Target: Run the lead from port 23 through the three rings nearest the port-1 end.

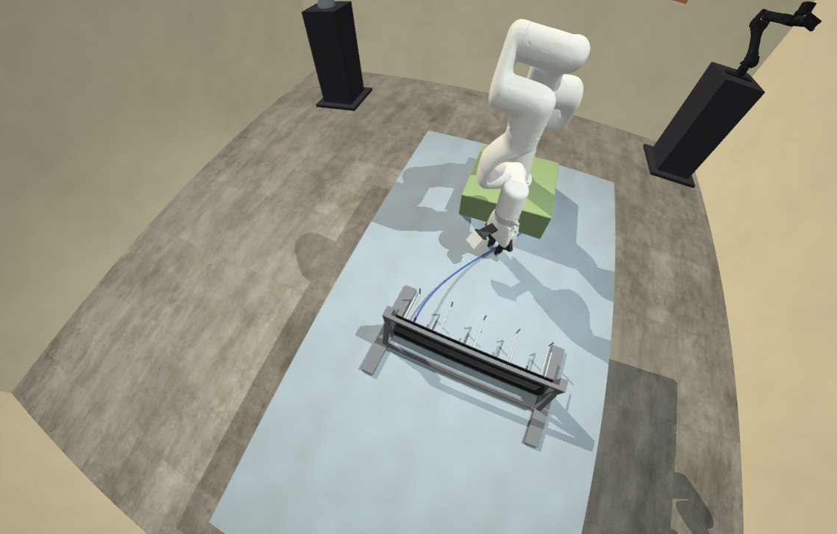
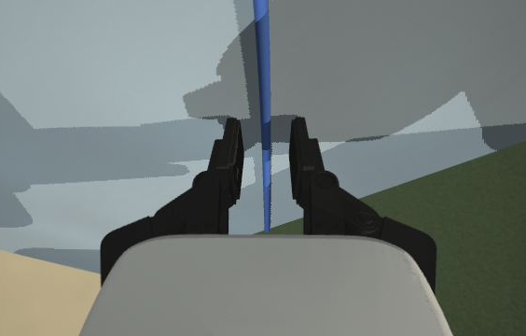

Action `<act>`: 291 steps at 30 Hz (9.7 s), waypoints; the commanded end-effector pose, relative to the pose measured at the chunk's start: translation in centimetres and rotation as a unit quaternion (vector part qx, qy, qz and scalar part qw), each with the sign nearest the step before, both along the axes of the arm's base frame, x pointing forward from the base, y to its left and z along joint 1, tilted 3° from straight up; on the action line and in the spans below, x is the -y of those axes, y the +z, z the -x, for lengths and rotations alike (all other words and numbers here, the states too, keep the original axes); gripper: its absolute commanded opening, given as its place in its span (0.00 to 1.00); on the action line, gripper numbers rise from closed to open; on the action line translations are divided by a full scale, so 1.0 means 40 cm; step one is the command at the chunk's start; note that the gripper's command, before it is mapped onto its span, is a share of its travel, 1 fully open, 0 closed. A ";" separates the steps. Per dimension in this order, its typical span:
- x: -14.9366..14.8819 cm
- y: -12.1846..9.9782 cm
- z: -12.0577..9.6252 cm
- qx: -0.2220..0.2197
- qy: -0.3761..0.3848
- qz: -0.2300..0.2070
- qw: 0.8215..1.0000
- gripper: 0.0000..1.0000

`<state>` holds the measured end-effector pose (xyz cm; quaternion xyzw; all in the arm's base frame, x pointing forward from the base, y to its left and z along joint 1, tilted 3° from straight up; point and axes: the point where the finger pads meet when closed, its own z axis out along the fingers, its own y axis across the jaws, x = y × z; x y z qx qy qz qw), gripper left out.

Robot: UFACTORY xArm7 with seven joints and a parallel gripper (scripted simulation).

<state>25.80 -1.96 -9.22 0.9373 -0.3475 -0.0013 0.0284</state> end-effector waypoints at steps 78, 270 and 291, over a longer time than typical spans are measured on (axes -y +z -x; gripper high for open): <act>0.000 0.003 -0.002 0.001 0.000 0.000 1.000 0.00; -0.407 0.276 -0.828 0.026 -0.475 0.010 0.880 0.00; -0.402 0.183 -0.826 0.026 -0.475 0.010 0.880 0.00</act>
